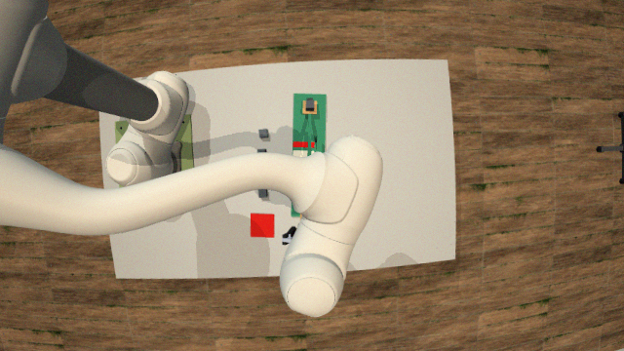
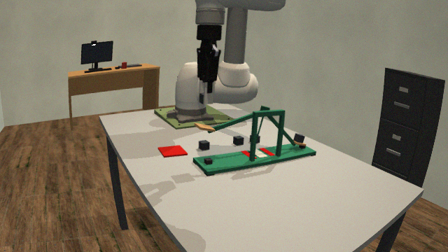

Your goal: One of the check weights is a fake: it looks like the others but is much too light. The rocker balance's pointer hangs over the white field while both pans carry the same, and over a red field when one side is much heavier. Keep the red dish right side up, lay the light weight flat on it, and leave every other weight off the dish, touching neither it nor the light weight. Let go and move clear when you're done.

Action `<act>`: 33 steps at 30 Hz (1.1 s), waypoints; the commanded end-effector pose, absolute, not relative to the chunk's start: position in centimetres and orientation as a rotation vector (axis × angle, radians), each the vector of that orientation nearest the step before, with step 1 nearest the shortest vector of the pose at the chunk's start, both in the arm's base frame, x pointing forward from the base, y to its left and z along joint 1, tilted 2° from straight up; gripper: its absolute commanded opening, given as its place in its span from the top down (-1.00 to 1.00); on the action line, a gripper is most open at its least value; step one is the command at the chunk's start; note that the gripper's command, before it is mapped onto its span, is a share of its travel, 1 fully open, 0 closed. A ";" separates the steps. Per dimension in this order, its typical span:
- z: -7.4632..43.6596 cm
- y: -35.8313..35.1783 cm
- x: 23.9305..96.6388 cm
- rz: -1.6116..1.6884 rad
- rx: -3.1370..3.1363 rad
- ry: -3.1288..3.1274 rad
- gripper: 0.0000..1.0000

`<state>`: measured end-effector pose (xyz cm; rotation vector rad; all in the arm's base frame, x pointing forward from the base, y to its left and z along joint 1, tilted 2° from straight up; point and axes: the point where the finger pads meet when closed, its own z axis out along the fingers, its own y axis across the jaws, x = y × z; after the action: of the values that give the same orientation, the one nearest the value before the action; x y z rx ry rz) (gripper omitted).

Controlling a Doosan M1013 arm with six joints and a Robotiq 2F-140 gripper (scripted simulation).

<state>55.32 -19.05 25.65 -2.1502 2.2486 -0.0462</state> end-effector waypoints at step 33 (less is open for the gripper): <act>19.5 -19.1 55.7 -0.046 -2.150 2.249 0.51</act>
<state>55.64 -19.07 20.00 -2.1504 2.2487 -0.0458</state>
